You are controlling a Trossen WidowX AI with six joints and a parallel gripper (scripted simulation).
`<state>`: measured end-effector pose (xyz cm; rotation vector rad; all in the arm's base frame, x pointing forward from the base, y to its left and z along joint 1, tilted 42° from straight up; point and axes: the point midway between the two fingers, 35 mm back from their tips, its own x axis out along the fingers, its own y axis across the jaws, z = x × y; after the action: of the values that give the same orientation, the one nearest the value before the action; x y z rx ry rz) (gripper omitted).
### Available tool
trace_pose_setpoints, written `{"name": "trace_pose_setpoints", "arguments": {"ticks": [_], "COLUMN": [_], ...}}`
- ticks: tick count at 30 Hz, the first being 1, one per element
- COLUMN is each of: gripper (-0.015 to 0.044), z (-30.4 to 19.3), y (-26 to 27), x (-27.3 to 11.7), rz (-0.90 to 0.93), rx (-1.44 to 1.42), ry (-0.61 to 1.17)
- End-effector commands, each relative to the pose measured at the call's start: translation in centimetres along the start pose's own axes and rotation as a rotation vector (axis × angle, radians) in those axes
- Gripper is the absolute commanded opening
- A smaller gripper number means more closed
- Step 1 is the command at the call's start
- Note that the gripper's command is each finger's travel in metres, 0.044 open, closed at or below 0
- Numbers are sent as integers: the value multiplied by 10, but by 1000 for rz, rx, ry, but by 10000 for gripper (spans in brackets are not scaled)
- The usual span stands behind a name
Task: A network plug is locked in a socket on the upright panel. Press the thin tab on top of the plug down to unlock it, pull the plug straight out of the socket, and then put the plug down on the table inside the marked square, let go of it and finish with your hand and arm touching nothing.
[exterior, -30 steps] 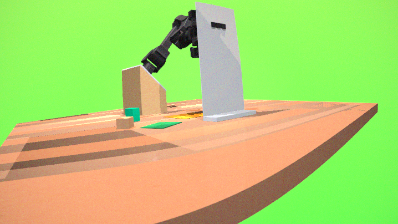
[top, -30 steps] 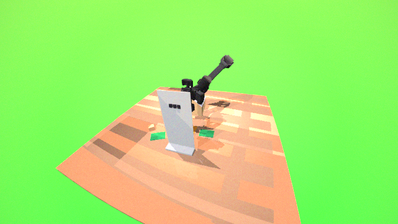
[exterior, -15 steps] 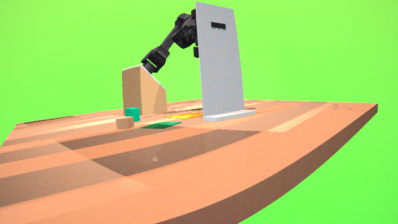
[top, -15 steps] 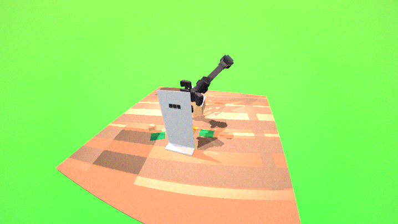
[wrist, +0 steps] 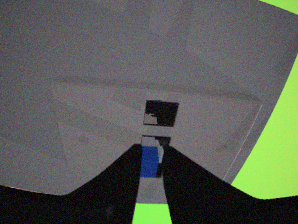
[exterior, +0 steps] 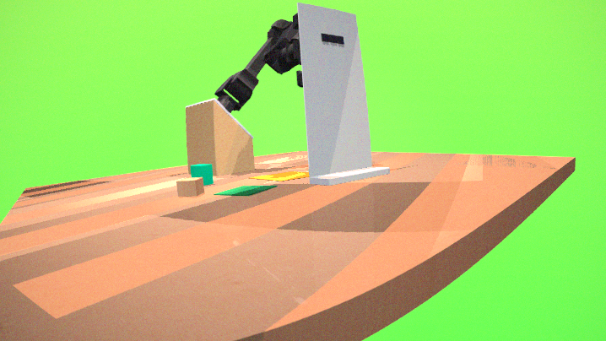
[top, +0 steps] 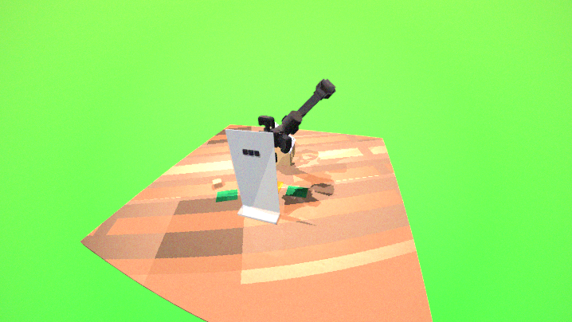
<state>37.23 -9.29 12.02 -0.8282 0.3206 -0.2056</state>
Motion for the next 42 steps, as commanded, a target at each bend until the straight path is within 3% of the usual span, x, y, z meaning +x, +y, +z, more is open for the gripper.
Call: {"name": "trace_pose_setpoints", "arguments": {"ticks": [1,6,42], "gripper": [30,0,0], "z": [0,0,-4], "y": [2,2,1], "x": [1,1,-16], "rz": [6,6,7], "rx": [3,3,3], "ry": [2,2,2]}}
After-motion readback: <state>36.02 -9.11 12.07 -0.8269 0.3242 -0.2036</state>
